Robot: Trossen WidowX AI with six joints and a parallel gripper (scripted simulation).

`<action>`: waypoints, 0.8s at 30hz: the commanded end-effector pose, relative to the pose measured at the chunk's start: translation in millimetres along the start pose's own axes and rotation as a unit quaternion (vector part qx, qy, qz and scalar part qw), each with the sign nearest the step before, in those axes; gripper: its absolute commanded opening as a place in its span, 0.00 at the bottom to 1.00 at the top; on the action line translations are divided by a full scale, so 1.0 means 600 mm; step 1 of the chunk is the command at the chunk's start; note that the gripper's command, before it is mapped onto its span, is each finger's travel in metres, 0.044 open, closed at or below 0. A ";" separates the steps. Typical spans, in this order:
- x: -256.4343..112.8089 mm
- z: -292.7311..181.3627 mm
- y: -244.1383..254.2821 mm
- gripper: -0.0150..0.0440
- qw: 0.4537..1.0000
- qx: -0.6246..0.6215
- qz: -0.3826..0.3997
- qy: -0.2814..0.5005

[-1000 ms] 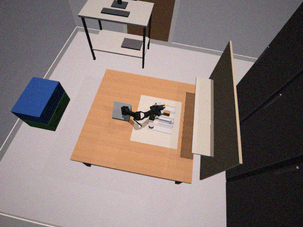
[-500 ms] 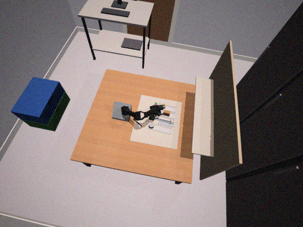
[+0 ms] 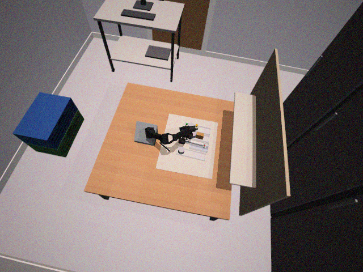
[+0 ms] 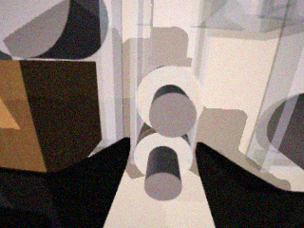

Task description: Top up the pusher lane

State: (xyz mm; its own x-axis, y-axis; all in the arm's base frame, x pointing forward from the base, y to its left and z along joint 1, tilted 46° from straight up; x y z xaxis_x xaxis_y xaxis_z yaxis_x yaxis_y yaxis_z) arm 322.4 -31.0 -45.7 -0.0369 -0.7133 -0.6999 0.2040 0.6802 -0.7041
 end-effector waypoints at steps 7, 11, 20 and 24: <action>-0.030 0.000 0.000 0.74 1.000 0.003 0.000 0.000; -0.034 0.000 0.000 0.74 1.000 0.003 0.000 0.000; -0.035 -0.031 0.000 0.74 1.000 0.002 0.000 0.000; -0.036 -0.054 -0.001 0.74 1.000 0.002 0.000 0.000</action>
State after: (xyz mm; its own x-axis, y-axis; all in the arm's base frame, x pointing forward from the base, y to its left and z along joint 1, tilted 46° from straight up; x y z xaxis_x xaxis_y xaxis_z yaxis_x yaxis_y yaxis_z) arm 303.3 -12.1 -33.5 -0.0348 -0.7144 -0.6988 0.2053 0.6792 -0.7046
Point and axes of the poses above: the point midway between the two fingers, 35 mm back from their tips, its own x axis out along the fingers, its own y axis across the jaws, z = x × y, the point moved 2 cm from there along -x, back along the fingers, and after that the axes turned 6 degrees about x, right-handed, at the moved point
